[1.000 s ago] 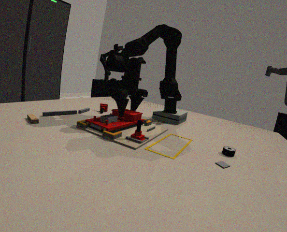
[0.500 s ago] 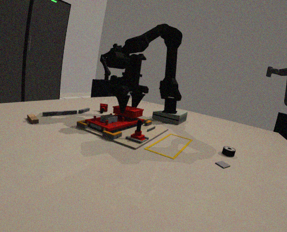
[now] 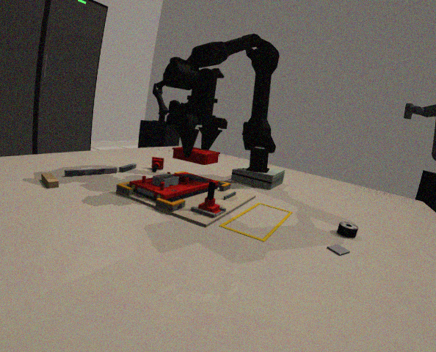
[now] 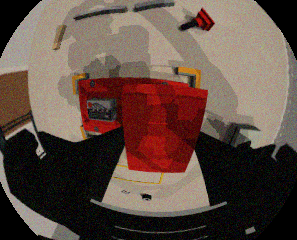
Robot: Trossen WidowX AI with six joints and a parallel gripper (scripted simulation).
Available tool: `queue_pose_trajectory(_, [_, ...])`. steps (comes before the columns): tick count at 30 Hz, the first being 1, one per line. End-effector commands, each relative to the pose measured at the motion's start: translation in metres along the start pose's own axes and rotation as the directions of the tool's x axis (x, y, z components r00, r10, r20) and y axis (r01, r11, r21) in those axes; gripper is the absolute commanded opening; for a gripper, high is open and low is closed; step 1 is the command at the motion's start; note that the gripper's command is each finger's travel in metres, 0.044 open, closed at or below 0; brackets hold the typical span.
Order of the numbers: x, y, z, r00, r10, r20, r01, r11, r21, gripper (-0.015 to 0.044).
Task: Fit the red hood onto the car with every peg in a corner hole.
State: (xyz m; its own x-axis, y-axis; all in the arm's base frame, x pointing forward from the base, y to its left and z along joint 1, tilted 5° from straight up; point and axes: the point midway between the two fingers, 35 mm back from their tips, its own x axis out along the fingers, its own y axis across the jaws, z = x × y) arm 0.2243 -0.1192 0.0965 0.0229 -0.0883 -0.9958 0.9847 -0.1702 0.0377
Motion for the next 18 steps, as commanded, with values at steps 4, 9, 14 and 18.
queue_pose_trajectory(4, [-0.016,0.001,0.000,1.000,0.015,0.005,-0.016,1.000,0.006,0.0000])
queue_pose_trajectory(9, [-0.023,0.001,0.000,1.000,0.016,0.005,-0.016,1.000,0.006,0.0000])
queue_pose_trajectory(14, [-0.020,0.000,0.000,1.000,0.004,0.001,-0.004,1.000,-0.004,0.0000])
queue_pose_trajectory(18, [-0.021,0.005,0.001,1.000,0.005,0.001,-0.005,0.997,-0.083,0.0000])
